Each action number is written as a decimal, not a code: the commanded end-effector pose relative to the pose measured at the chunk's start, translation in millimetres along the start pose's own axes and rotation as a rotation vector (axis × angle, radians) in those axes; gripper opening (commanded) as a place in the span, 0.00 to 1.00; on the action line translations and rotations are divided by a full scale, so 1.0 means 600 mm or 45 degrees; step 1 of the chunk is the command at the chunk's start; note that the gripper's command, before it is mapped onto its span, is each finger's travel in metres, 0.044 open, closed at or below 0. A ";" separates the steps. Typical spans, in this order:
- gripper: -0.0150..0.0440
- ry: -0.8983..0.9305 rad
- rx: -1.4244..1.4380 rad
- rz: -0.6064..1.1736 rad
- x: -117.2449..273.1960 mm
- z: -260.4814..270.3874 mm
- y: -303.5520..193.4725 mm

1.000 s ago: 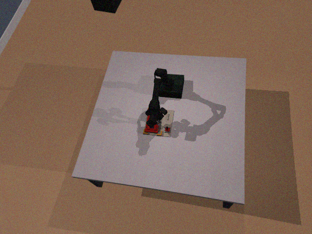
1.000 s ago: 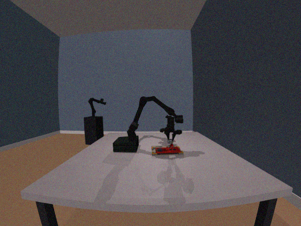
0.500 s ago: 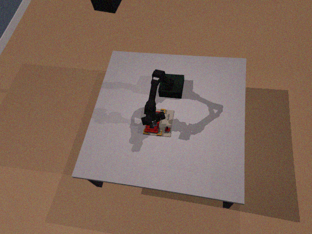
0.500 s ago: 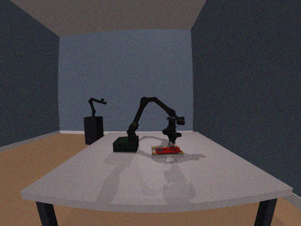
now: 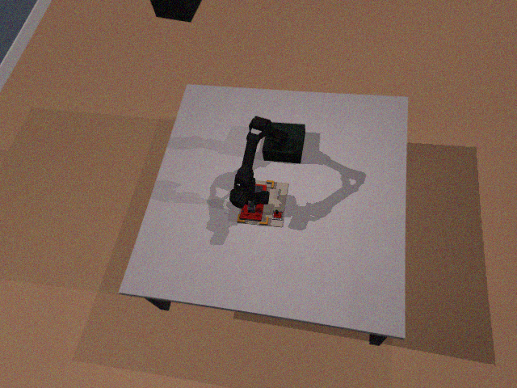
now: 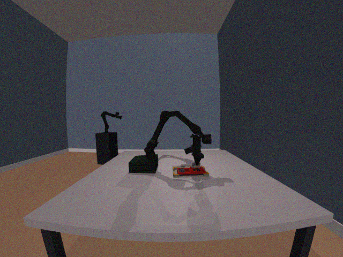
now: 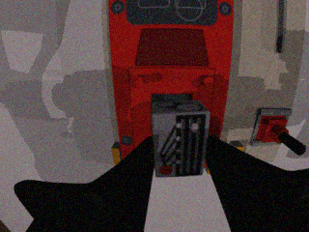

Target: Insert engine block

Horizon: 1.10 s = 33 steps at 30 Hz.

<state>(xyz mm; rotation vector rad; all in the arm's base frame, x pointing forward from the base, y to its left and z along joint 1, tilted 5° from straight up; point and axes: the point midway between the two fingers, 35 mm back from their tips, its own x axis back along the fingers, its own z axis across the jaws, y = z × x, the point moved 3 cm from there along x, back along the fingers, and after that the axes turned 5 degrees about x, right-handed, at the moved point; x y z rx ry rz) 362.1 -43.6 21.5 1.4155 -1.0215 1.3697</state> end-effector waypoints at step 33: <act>0.52 0.004 0.143 0.001 -0.001 0.004 -0.001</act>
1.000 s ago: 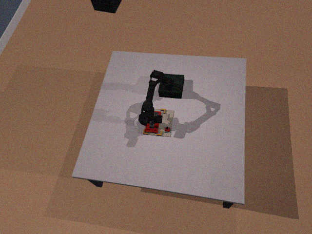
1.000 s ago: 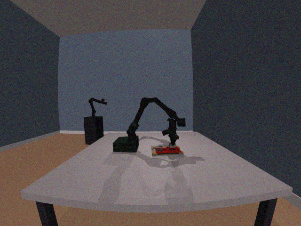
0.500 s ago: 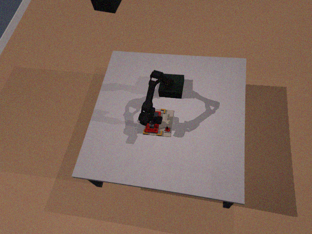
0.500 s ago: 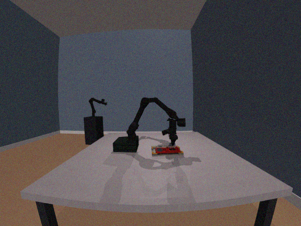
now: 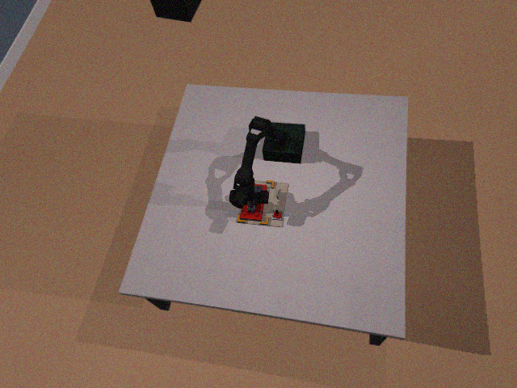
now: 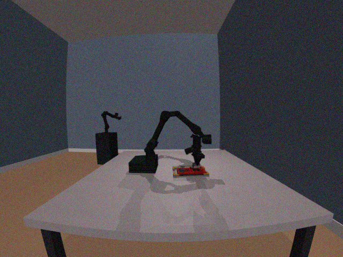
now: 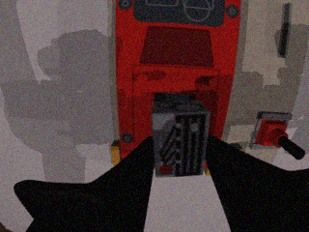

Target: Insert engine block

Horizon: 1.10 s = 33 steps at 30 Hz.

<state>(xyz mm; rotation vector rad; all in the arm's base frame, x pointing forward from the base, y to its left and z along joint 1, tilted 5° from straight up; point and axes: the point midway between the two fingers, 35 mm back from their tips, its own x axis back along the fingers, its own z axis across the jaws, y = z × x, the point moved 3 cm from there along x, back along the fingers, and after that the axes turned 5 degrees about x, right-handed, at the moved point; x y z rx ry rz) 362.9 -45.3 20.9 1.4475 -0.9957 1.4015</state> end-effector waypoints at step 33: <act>0.52 0.003 0.052 0.001 0.000 0.001 -0.002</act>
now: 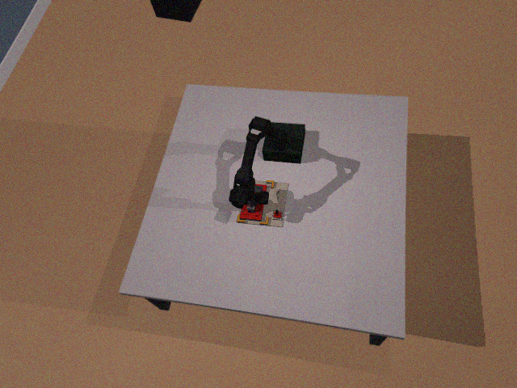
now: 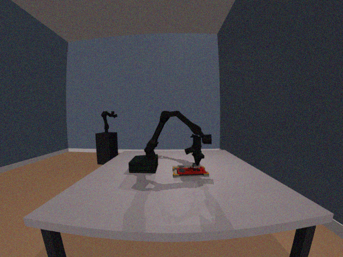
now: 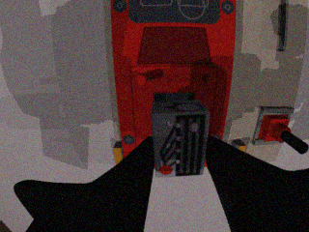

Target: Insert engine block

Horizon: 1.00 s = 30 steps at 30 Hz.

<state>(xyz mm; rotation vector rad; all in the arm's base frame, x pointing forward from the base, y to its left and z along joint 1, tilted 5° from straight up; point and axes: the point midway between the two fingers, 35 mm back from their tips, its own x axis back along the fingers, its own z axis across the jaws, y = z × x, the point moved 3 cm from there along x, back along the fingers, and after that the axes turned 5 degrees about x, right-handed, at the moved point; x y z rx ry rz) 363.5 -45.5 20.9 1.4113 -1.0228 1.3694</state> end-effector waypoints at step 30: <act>0.52 0.002 -0.186 0.001 0.000 0.001 -0.002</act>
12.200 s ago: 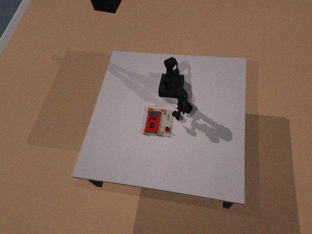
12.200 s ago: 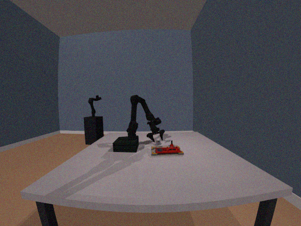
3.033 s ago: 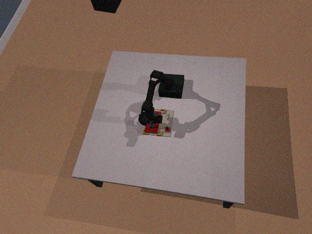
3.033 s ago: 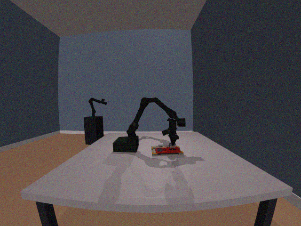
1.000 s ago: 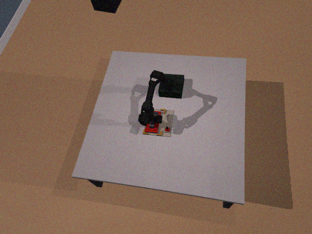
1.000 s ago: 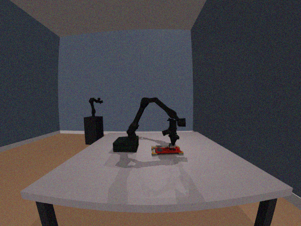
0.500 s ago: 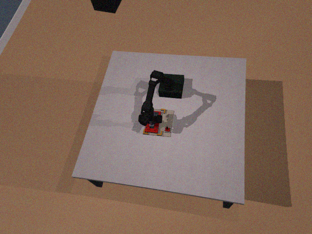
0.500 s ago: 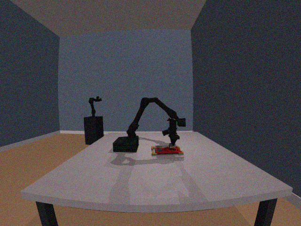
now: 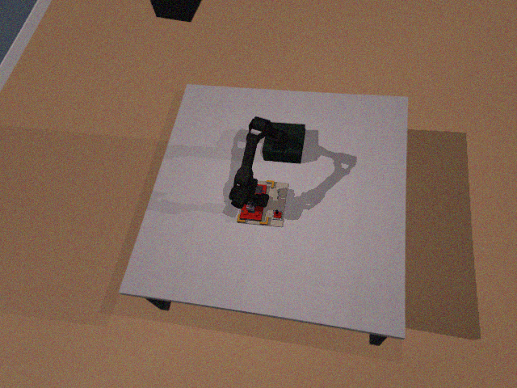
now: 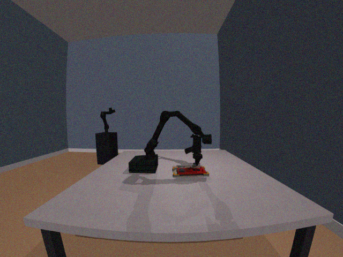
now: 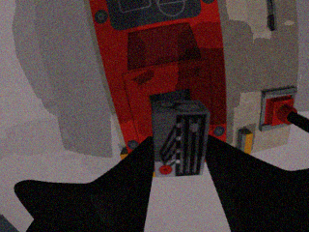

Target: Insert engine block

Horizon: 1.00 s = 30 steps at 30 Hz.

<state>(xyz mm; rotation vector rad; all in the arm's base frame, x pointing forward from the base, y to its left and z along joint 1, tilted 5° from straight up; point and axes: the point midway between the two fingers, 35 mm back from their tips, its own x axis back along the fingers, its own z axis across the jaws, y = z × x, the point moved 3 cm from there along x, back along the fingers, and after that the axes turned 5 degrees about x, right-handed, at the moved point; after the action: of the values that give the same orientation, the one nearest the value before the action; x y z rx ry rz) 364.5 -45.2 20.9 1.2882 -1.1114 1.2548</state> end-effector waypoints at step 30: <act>0.52 0.002 0.007 -0.001 -0.002 0.000 0.000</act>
<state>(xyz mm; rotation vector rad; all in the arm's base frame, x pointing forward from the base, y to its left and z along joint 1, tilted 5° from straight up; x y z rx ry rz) 364.6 -45.2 20.7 1.3286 -1.0842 1.2917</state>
